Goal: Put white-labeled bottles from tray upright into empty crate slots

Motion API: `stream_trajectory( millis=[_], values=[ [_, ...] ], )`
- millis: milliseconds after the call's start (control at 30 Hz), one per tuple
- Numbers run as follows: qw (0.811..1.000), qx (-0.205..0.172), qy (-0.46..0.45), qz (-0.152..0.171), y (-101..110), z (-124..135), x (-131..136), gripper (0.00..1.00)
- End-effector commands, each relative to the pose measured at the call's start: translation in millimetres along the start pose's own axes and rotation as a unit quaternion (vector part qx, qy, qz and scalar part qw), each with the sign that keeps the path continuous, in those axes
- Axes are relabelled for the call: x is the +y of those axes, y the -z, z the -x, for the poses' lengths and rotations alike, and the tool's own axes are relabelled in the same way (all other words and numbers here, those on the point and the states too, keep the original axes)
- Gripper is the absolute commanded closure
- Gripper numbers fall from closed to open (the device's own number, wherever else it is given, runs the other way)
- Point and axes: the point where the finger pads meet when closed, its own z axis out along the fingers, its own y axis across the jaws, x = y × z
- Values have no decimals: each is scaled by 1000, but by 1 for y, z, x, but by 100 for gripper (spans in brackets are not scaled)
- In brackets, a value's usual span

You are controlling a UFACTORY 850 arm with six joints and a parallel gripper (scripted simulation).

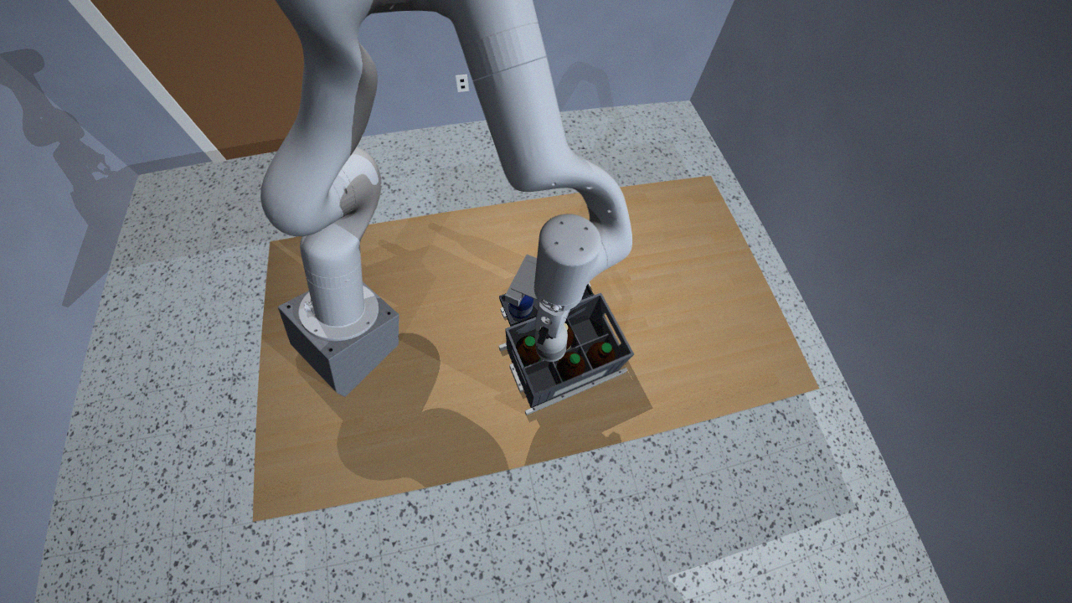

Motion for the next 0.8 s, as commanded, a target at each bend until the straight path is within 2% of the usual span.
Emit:
stream_trajectory(
  millis=[0, 767],
  values=[
    [1000, -1, 0, 0, 1, 4, -10, 100],
    [1000, -1, 0, 0, 1, 15, -40, 100]
  ],
)
